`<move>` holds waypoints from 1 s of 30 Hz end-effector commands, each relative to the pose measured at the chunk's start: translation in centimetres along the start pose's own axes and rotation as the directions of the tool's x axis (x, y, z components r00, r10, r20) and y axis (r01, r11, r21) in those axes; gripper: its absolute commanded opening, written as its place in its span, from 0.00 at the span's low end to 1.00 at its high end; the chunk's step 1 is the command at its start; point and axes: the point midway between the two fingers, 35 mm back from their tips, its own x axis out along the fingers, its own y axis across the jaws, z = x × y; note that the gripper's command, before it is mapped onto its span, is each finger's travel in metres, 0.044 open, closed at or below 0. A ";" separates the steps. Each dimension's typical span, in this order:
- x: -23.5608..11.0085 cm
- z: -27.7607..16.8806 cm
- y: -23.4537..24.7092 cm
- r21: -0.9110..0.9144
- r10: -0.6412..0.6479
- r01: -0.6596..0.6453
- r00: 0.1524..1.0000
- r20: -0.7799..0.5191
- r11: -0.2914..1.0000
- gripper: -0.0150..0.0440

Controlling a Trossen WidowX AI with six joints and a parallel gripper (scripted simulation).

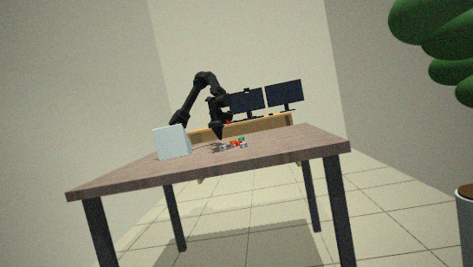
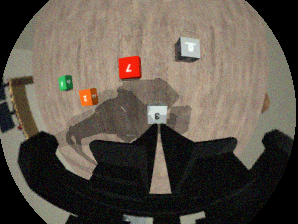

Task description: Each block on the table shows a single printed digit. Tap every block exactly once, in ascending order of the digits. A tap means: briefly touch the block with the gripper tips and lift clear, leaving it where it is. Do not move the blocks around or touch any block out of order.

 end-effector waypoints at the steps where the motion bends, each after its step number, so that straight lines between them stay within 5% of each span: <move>1: 0.6 0.0 -0.1 0.008 -0.001 0.001 1.000 0.019 1.000 0.29; 30: 2.5 0.1 -0.2 0.005 -0.004 0.004 1.000 0.019 1.000 0.29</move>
